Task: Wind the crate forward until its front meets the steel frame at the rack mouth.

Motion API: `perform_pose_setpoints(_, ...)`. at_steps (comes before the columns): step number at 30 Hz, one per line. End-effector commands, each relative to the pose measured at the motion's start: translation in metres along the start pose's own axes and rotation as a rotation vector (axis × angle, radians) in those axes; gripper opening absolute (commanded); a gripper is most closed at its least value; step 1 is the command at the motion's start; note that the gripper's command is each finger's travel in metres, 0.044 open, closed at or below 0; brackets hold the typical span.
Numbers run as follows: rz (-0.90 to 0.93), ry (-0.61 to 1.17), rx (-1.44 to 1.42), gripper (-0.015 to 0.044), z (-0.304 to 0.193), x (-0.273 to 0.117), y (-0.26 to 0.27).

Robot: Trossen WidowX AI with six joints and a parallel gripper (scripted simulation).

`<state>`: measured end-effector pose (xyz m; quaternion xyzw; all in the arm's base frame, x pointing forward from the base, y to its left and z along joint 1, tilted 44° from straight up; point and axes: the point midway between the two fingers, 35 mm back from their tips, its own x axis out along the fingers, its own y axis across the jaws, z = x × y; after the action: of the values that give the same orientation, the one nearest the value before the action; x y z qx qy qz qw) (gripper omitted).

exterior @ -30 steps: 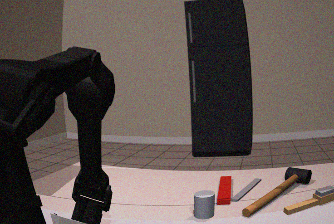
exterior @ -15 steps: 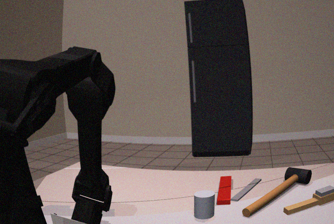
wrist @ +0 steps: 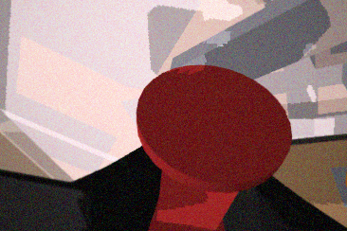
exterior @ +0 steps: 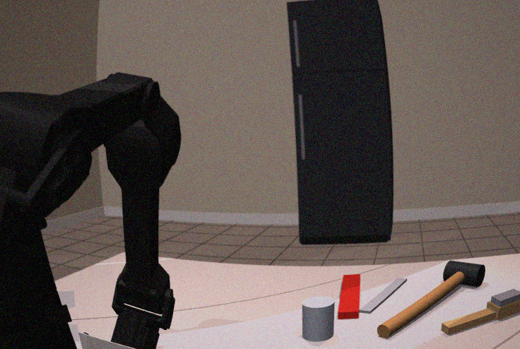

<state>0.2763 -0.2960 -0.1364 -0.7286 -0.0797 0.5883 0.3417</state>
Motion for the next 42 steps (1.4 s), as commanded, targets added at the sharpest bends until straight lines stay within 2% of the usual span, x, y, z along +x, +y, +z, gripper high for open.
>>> perform_pose_setpoints(1, -0.046, 0.01, -0.034, 0.0, -0.015, 0.01, -0.024)
perform_pose_setpoints(42, -0.049, 0.01, -0.034, 0.0, -0.027, 0.014, -0.063)
